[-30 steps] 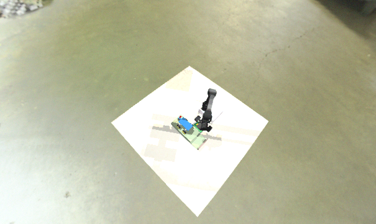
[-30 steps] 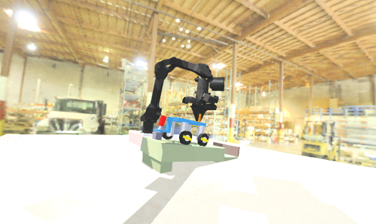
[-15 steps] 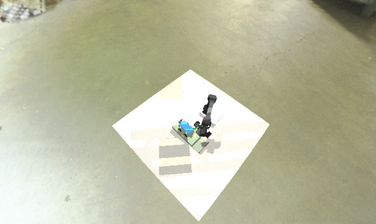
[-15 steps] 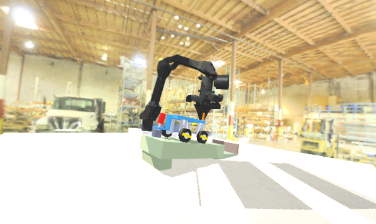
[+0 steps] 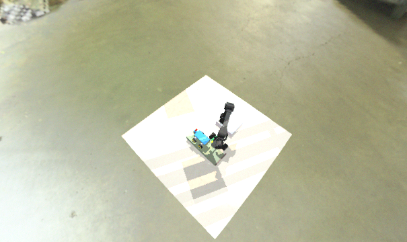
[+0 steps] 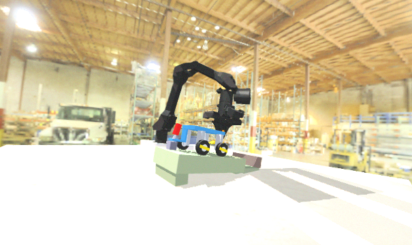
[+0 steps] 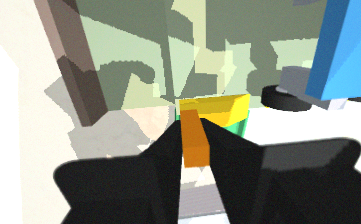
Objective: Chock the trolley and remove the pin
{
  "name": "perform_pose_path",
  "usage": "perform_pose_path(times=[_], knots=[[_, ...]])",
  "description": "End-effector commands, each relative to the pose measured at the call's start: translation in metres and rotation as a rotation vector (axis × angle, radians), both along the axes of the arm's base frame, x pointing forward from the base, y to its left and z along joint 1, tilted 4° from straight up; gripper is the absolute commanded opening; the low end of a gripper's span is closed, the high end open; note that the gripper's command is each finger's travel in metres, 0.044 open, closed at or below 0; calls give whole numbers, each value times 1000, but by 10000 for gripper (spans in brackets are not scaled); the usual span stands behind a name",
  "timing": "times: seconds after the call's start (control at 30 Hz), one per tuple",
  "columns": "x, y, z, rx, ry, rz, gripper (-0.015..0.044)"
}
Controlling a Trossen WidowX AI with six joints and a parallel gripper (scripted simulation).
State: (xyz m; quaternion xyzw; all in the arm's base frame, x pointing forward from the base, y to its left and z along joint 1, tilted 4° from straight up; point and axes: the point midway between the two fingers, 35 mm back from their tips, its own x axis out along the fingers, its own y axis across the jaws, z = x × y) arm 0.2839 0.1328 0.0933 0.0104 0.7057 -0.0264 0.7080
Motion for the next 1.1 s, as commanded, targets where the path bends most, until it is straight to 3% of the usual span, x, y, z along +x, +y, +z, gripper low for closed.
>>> perform_pose_path(times=[0.0, 0.3, 1.07], knots=[[0, -1, -11, -6, 0, 4, 0], [1, -3, -32, -6, 0, 4, 0], [-1, -19, -33, -8, 0, 4, 0]])
